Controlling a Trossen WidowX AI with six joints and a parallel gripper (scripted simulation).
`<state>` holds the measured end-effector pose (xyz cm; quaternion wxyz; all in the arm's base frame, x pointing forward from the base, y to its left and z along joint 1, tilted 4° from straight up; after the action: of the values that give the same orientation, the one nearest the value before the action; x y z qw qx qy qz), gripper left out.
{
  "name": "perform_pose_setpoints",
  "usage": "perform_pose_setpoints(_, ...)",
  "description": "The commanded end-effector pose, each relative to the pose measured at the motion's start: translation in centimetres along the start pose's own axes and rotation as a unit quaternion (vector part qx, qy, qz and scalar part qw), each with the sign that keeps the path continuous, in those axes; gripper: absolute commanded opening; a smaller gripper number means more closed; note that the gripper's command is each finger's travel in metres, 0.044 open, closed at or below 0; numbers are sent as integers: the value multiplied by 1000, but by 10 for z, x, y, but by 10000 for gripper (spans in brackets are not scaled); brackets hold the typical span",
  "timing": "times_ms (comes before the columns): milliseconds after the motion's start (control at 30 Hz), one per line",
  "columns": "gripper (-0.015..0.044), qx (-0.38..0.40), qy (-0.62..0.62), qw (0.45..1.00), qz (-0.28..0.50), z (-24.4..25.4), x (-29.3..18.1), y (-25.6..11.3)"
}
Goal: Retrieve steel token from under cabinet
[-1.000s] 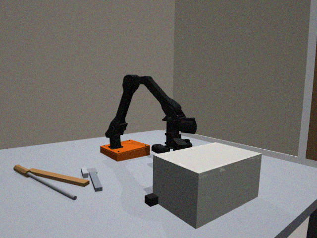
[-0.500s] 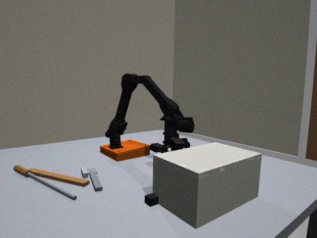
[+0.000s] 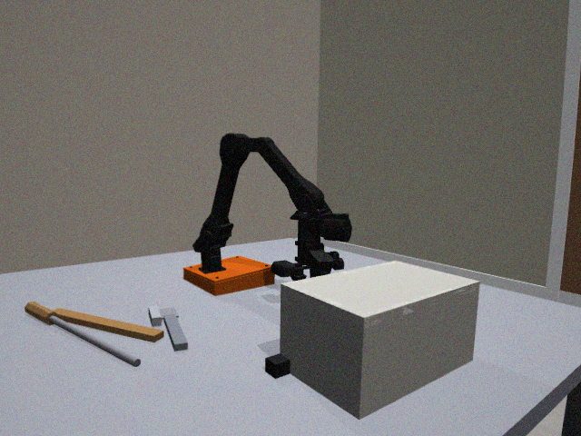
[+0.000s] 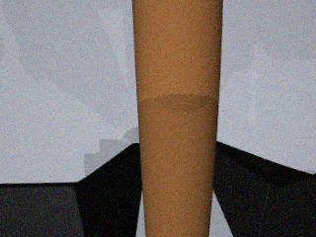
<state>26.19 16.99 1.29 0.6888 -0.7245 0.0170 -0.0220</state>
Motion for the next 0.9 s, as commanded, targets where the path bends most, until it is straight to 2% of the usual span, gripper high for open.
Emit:
perform_pose_setpoints(0, 0, 0, 0, 1000, 2, 0, -8, 1)
perform_pose_setpoints(867, 0, 0, 0, 1000, 3, 0, -46, 1)
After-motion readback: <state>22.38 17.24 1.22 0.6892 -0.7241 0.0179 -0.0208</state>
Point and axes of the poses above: the point midway between the two fingers, 35 mm back from their tips, its own y axis out along the fingers, its own z axis across the jaws, x = y × z, the point moved 2 cm from there along -y, back along the fingers, and after that the axes turned 3 degrees about y, right-handed, at the moved point
